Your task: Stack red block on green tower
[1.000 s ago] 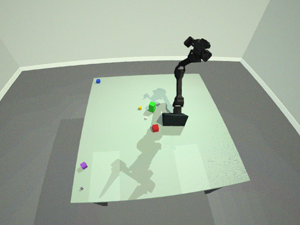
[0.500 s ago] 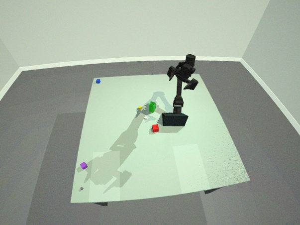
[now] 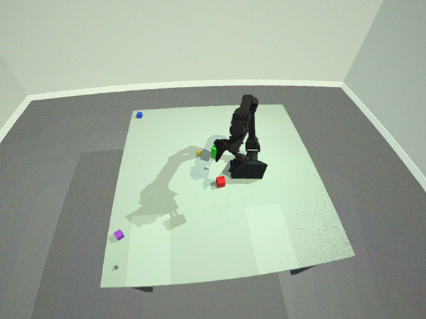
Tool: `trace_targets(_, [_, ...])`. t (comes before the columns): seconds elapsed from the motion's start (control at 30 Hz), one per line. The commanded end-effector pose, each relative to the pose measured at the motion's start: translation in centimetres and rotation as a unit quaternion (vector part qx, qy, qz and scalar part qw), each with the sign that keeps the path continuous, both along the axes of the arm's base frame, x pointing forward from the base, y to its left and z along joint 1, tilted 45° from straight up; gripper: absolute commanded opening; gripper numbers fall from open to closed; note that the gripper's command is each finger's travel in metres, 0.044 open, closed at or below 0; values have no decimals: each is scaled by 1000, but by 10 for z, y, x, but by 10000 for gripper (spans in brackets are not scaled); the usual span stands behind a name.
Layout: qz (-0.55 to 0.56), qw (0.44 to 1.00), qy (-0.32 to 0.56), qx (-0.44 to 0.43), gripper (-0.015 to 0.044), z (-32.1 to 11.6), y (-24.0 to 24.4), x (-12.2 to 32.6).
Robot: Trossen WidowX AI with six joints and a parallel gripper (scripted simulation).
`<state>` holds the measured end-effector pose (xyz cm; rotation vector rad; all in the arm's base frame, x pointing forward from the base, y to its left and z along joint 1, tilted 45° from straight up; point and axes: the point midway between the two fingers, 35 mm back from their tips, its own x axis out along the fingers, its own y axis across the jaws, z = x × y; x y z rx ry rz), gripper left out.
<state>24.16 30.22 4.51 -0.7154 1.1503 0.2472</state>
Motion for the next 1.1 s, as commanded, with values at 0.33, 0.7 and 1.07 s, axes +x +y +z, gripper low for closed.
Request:
trace_targets(0.33, [-347, 907, 95, -219, 440, -60, -153, -20])
trace_targets(0.7, [-347, 907, 94, -218, 440, -67, -154, -17])
trace_targets(1.07, [-347, 907, 94, -219, 440, -108, -192, -21])
